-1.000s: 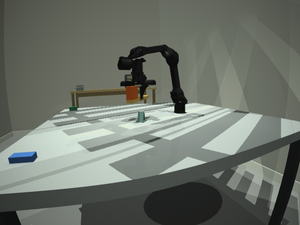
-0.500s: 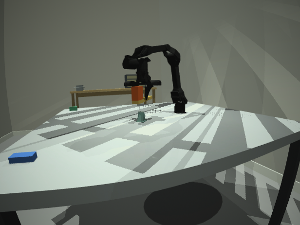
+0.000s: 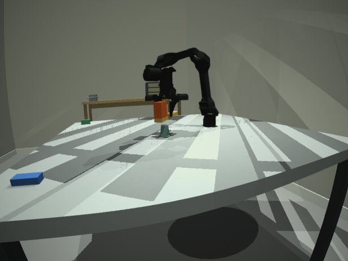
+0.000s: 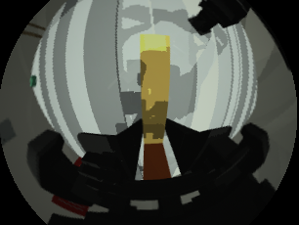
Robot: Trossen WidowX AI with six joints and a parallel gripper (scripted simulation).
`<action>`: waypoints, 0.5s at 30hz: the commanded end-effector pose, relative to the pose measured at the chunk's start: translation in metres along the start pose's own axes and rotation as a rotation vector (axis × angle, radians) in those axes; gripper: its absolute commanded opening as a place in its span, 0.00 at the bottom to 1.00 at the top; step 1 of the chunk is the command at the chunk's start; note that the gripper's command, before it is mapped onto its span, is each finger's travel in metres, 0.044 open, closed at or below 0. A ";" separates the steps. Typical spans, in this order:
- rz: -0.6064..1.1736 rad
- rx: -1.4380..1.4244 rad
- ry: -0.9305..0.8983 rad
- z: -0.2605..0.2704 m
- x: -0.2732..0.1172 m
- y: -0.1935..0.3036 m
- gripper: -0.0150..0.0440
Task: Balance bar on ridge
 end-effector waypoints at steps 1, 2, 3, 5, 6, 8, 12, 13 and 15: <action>0.001 0.004 0.004 0.000 0.006 0.000 0.25; 0.001 0.004 0.004 0.000 0.007 0.000 0.25; 0.001 0.004 0.004 0.000 0.009 0.000 0.25; 0.001 0.004 0.004 0.000 0.012 0.000 0.25; 0.001 0.003 0.004 0.000 0.014 0.000 0.25; 0.001 0.003 0.004 0.000 0.016 -0.001 0.25; 0.001 0.003 0.004 0.000 0.016 0.000 0.25; 0.001 0.003 0.004 0.000 0.016 0.000 0.25; 0.001 0.003 0.004 0.000 0.016 0.000 0.25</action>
Point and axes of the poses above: the point midway between the two fingers, 35 mm back from their tips, its own x axis out along the fingers, its own z axis across the jaws, y = z × x, the point moved 9 cm from there along -x, back along the fingers, and after that the axes turned 14 degrees about x, right-handed, at the moved point
